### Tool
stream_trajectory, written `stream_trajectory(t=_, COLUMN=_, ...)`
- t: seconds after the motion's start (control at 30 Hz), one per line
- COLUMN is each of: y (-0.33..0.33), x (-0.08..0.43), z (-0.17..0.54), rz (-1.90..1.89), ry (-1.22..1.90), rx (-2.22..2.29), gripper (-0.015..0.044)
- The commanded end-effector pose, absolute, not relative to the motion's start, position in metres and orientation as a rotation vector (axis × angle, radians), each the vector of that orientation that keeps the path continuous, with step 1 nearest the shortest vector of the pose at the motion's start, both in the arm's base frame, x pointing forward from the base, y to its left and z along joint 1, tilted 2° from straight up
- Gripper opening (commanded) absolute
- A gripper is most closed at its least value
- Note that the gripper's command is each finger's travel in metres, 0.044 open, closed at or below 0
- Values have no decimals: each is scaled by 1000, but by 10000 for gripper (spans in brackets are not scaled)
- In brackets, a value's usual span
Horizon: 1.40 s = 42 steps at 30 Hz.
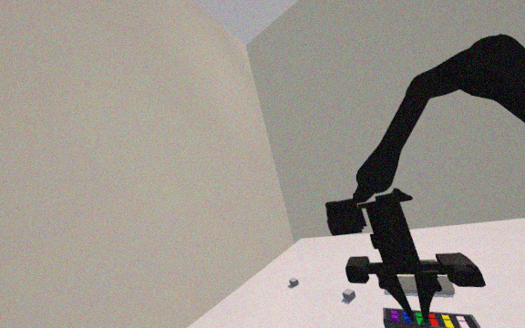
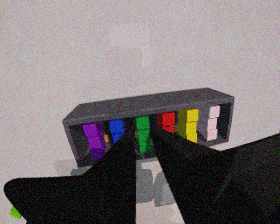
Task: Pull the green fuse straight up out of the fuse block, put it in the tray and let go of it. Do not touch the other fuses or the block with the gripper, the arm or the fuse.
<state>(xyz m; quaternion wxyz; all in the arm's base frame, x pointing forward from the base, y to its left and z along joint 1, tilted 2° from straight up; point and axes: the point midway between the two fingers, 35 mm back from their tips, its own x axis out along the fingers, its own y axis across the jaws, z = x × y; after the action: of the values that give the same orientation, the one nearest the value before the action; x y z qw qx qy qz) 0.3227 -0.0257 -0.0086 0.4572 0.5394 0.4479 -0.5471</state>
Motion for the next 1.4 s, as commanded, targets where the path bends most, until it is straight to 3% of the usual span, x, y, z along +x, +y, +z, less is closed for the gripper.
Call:
stream_trajectory(t=0.0, y=-25, x=322, z=-11, rz=-1350, ry=1108, rx=1332, gripper=68)
stream_trajectory(t=0.4, y=-26, x=322, z=-10, rz=-1350, ry=1105, rx=1328, gripper=1)
stream_trajectory(t=1.37, y=-25, x=323, z=2, rz=-1350, ry=1106, rx=1330, gripper=0)
